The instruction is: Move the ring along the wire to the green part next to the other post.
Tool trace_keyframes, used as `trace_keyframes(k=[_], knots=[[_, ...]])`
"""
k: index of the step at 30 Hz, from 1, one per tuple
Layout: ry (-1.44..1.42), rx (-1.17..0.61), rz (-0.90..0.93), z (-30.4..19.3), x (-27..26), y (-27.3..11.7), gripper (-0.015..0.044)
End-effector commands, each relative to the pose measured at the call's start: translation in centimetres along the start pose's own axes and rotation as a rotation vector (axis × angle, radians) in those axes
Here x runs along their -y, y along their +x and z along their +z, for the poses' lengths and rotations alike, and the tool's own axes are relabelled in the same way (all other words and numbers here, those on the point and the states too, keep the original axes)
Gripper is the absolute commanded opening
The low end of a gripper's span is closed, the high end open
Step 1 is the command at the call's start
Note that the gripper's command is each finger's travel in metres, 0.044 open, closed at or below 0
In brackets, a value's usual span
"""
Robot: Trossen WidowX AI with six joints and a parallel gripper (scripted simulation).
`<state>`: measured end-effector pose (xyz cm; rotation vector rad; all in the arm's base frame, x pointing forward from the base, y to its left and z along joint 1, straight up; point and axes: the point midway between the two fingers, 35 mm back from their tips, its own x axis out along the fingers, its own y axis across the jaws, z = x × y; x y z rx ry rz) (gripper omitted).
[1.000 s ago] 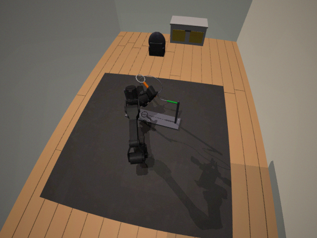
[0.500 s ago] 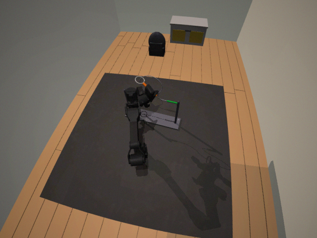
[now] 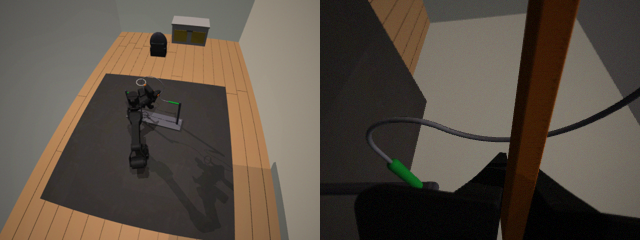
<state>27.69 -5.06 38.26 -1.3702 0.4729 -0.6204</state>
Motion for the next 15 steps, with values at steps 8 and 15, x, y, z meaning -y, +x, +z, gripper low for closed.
trace_keyframes(k=[8,15], knots=[[-0.119,0.016,-0.08,-0.1,0.51,-0.04,-0.015],[-0.195,0.025,-0.131,-0.03,0.89,-0.04,-0.015]])
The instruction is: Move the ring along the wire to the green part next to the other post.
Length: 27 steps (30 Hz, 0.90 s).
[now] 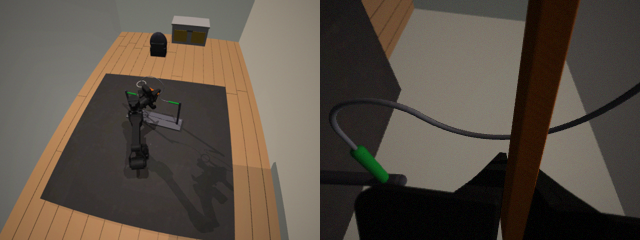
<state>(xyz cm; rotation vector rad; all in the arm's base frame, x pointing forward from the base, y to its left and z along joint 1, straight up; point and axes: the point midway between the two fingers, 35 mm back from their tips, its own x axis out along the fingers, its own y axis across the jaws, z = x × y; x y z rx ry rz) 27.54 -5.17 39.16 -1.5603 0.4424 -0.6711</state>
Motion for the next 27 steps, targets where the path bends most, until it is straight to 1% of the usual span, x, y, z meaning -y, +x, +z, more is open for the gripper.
trace_keyframes(k=[1,27], knots=[[-0.046,0.01,-0.028,0.0,0.0,0.0,-0.015],[-0.321,0.043,-0.213,0.3,1.3,0.0,-0.015]])
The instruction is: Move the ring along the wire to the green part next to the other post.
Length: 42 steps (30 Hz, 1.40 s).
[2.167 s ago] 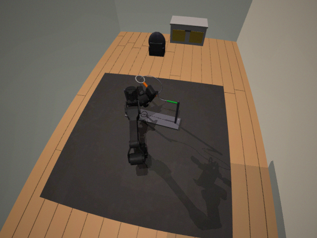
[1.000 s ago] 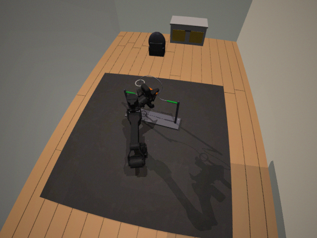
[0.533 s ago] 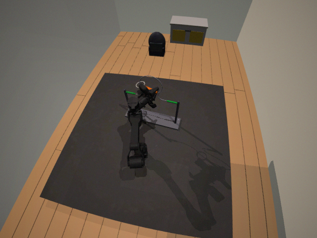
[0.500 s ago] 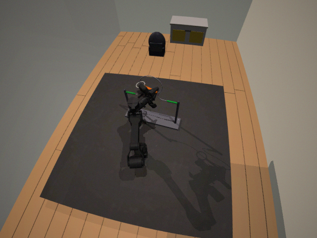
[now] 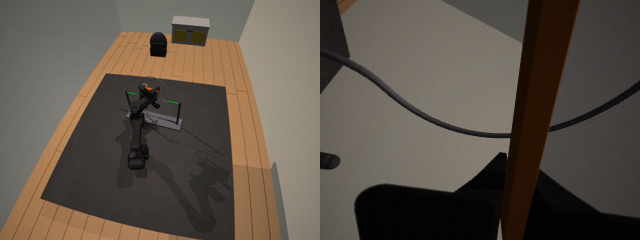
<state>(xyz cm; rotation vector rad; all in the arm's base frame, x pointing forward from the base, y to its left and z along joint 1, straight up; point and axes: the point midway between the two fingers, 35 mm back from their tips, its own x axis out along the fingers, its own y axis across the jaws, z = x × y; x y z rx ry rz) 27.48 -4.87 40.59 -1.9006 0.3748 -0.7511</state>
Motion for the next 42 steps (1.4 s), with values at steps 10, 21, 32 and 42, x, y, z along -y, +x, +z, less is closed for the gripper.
trace_keyframes(k=[10,21,32,42], knots=[[-0.112,0.017,-0.072,0.1,0.0,0.0,-0.015],[-0.115,0.016,-0.073,-0.2,-1.1,0.0,-0.015],[-0.025,-0.072,-0.01,-0.6,-3.3,-1.0,-0.015],[0.096,-0.1,0.08,-0.6,-5.8,-1.5,-0.015]])
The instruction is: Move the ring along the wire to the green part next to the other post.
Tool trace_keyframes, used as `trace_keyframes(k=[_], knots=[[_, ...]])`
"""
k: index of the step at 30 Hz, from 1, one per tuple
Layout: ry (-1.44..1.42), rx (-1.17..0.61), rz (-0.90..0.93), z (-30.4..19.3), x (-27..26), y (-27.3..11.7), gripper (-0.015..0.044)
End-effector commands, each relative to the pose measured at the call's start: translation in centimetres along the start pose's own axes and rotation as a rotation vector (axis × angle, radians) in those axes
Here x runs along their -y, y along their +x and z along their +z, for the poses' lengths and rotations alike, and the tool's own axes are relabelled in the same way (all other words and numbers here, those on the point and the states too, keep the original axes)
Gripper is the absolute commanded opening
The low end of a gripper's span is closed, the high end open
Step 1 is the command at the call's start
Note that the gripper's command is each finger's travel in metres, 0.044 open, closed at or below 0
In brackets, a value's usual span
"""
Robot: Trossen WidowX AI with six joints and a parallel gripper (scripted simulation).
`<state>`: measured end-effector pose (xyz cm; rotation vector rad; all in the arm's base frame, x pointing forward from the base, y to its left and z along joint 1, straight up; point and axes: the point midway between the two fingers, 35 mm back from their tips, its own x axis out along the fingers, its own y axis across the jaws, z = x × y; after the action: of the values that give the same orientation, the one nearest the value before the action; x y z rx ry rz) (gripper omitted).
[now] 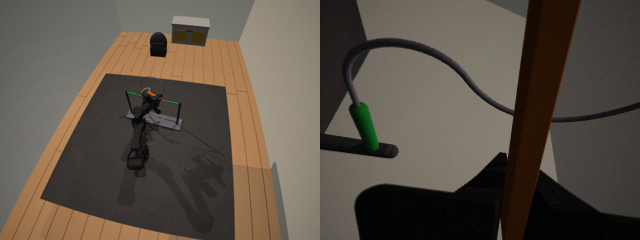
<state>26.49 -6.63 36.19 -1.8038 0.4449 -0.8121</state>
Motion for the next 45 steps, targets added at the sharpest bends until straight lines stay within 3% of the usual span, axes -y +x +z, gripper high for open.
trace_keyframes(k=[1,45], knots=[[0.054,-0.012,0.051,0.0,-1.5,-0.3,-0.015],[0.888,-0.127,0.725,6.5,-13.8,-7.2,-0.015]])
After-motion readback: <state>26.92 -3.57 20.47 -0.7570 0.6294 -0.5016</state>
